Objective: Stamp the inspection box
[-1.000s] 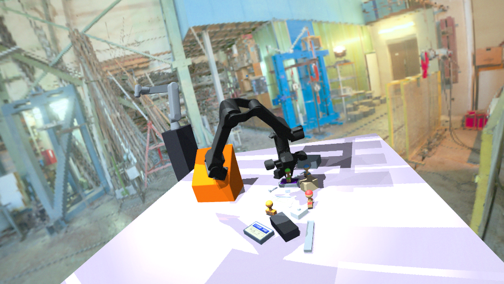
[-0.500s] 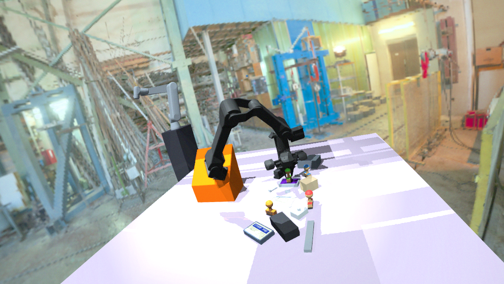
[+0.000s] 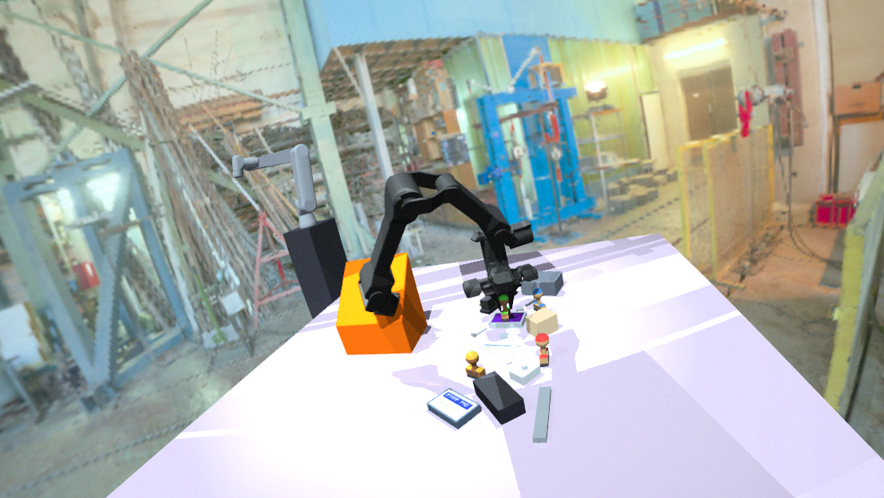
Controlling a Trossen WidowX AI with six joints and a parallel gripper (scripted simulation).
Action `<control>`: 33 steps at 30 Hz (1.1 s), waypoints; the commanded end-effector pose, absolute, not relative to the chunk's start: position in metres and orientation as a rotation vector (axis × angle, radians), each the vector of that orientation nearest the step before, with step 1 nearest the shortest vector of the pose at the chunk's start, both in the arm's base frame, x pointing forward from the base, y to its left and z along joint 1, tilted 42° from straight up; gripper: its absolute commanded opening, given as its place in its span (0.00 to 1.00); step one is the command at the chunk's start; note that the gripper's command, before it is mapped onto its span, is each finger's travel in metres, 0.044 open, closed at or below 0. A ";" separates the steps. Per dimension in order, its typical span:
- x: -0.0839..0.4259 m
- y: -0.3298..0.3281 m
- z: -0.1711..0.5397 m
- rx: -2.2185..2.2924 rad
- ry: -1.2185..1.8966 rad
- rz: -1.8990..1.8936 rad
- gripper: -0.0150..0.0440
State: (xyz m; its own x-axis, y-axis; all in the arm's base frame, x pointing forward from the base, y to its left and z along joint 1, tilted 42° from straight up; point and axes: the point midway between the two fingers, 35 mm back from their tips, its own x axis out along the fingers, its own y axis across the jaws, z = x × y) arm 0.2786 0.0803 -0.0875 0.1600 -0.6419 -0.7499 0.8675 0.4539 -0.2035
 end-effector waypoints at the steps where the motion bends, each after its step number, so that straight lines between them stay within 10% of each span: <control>1: 0.280 0.083 -0.085 0.310 0.886 -1.099 0.25; 33: 0.276 0.105 -0.061 0.311 0.888 -1.098 0.25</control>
